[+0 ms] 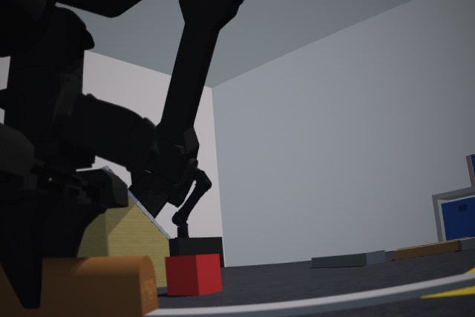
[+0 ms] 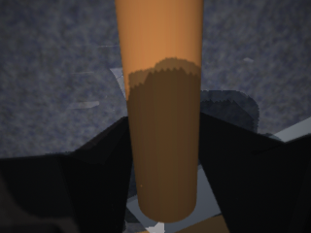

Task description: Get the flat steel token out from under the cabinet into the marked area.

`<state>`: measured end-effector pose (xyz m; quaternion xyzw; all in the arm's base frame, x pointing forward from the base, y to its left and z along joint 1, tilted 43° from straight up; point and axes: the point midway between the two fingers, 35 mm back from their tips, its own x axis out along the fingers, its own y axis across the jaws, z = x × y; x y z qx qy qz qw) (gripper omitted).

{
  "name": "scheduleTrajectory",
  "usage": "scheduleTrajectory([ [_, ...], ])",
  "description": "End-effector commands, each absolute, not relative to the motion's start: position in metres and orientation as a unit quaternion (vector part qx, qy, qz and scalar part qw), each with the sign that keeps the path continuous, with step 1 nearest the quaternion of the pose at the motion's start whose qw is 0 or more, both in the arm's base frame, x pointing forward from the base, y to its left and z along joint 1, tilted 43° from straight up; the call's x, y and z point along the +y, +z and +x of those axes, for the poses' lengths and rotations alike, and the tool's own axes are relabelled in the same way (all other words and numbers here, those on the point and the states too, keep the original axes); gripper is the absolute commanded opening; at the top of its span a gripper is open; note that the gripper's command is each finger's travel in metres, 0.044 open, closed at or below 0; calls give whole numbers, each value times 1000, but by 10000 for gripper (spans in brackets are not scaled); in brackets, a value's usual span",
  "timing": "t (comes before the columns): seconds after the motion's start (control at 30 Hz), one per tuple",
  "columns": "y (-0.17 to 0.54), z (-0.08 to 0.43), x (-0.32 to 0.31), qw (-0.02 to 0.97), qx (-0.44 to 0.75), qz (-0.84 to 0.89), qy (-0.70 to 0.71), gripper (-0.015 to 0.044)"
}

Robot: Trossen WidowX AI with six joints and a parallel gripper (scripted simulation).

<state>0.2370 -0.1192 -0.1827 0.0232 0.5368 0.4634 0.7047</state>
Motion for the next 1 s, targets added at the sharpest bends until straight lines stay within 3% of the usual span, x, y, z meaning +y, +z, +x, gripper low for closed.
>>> scheduleTrajectory([
  [0.0, -186, 240, -128, 707, 539, 18, 458, 0],
  [0.97, -195, 249, -138, 707, 538, 17, 458, 0],
])
